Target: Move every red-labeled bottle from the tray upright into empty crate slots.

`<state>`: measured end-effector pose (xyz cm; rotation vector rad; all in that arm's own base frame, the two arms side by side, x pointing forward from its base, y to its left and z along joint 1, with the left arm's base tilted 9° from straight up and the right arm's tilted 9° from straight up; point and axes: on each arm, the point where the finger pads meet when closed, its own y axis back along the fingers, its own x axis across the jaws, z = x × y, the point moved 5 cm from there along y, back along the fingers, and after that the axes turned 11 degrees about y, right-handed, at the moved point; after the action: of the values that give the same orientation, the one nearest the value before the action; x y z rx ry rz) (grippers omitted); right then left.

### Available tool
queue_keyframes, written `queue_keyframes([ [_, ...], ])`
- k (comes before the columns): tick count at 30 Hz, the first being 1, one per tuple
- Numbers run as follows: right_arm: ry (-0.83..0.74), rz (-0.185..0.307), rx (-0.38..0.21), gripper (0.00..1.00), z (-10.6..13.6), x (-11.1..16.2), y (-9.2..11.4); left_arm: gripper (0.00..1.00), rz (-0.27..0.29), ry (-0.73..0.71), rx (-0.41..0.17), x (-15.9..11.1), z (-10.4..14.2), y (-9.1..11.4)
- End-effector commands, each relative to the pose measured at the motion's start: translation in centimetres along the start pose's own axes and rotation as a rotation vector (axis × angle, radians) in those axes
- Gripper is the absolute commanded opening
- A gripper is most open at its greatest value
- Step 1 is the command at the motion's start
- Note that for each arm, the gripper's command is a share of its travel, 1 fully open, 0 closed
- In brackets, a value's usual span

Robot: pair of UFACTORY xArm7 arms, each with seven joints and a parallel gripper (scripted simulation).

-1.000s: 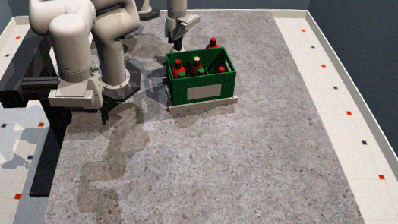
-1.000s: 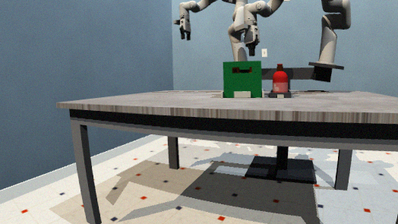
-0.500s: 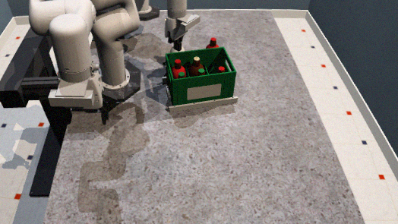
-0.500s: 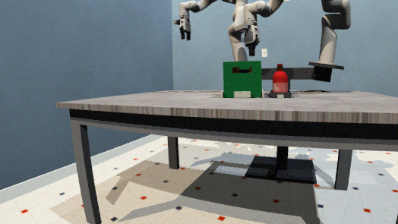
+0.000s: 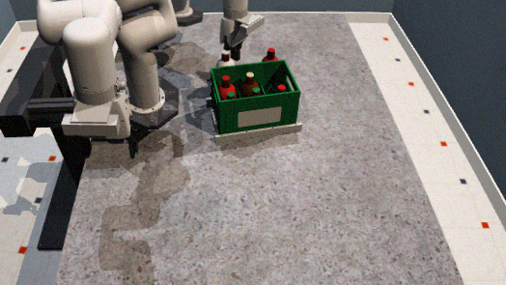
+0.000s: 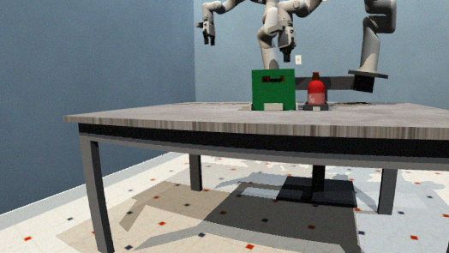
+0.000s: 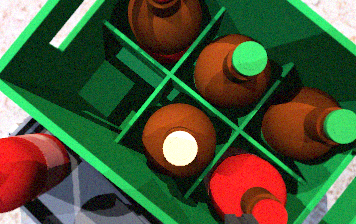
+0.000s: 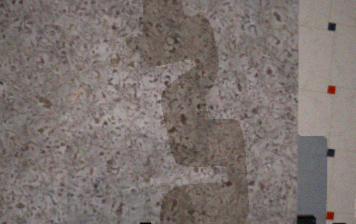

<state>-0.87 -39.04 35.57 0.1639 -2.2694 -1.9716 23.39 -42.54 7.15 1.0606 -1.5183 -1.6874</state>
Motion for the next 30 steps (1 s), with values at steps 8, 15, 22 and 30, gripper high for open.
queue_keyframes([
  [8,0.000,0.000,0.004,1.00,-0.1,0.0,0.1,0.00,0.007,-0.001,0.005,-11.7,-3.8,0.3],
  [15,0.000,0.000,0.004,1.00,-0.1,0.0,0.1,0.00,0.001,0.000,0.005,-16.8,-4.4,0.2],
  [22,0.000,0.000,0.004,1.00,-0.1,0.0,0.1,0.00,-0.003,0.001,0.003,-19.9,-4.4,0.0],
  [30,0.000,0.000,0.004,1.00,-0.1,0.0,0.1,0.66,-0.003,0.001,0.003,-20.0,-4.4,0.0],
])
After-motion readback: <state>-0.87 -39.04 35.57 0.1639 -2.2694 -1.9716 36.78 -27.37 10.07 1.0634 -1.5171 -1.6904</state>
